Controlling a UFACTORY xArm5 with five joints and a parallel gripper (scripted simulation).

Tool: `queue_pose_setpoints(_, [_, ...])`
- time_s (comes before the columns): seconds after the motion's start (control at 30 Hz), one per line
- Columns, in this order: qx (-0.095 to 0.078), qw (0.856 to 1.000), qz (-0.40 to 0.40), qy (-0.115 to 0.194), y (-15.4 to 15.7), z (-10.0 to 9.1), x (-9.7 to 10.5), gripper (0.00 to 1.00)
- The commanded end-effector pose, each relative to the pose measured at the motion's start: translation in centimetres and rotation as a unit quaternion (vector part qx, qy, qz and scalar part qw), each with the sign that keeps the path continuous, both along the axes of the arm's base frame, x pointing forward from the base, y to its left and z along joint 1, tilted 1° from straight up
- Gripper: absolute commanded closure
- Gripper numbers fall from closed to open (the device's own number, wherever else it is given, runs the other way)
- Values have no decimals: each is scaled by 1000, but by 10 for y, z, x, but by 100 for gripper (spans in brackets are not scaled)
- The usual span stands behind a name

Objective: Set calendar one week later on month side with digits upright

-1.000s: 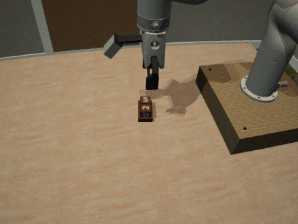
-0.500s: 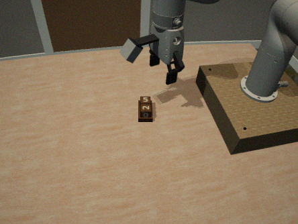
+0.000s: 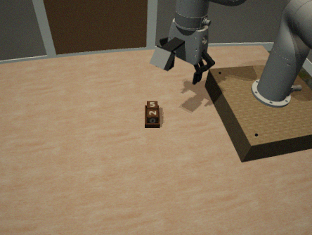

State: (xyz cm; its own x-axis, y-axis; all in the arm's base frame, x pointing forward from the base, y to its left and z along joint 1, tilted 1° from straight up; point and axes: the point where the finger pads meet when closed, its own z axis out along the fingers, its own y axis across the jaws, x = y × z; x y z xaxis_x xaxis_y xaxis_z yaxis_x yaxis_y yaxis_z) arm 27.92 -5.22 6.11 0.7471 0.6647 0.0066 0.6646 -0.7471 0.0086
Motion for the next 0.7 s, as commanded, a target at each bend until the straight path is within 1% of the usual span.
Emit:
queue_pose_setpoints(0.0, [-2,998,69,-5,-5,-1,-13,0])
queue_pose_setpoints(0.03, [-2,998,69,-5,-5,-1,-13,0])
queue_pose_setpoints(0.17, [-4,989,146,-5,-9,-6,-29,0])
queue_pose_setpoints(0.27, [-4,986,167,-5,-10,-8,-33,0])
queue_pose_setpoints(0.6, [-5,984,176,-5,-10,-11,-35,0])
queue_pose_setpoints(0.67, [-5,984,176,-5,-10,-15,-35,0])
